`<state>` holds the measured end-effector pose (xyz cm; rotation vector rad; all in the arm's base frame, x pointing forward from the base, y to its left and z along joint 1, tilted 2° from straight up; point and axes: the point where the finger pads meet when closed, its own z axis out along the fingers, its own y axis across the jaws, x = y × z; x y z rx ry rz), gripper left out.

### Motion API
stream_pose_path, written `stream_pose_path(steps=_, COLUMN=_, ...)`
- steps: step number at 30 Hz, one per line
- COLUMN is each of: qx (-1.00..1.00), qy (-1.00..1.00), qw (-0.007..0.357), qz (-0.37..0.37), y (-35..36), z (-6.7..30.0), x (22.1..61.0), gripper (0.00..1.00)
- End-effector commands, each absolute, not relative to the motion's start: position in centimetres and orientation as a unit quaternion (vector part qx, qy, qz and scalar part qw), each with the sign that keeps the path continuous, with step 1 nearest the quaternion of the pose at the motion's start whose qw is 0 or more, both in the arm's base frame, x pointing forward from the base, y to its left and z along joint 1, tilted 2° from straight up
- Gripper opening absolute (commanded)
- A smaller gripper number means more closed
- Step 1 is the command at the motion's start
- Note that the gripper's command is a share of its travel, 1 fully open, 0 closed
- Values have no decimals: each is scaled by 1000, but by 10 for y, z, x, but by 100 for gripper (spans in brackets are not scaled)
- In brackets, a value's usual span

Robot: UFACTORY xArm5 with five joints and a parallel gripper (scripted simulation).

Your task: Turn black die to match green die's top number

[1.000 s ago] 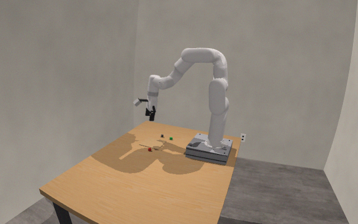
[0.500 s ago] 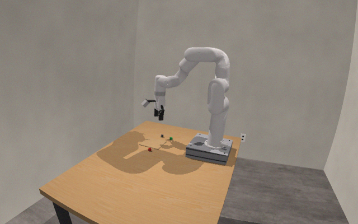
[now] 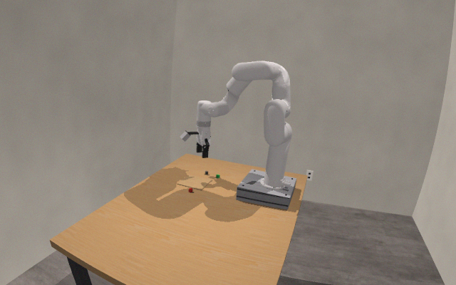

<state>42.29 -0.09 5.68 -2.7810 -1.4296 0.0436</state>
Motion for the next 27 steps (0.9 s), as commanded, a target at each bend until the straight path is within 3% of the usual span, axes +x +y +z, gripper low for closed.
stream_pose_path(steps=1, qx=-889, qy=-457, qw=7, qz=12, y=-3, z=28, x=424, gripper=100)
stream_pose_path(steps=11, qx=-889, qy=-457, qw=7, qz=12, y=-8, z=-25, x=422, gripper=100)
stream_pose_path(steps=27, qx=-889, qy=-457, qw=7, qz=12, y=-8, z=-29, x=422, gripper=100)
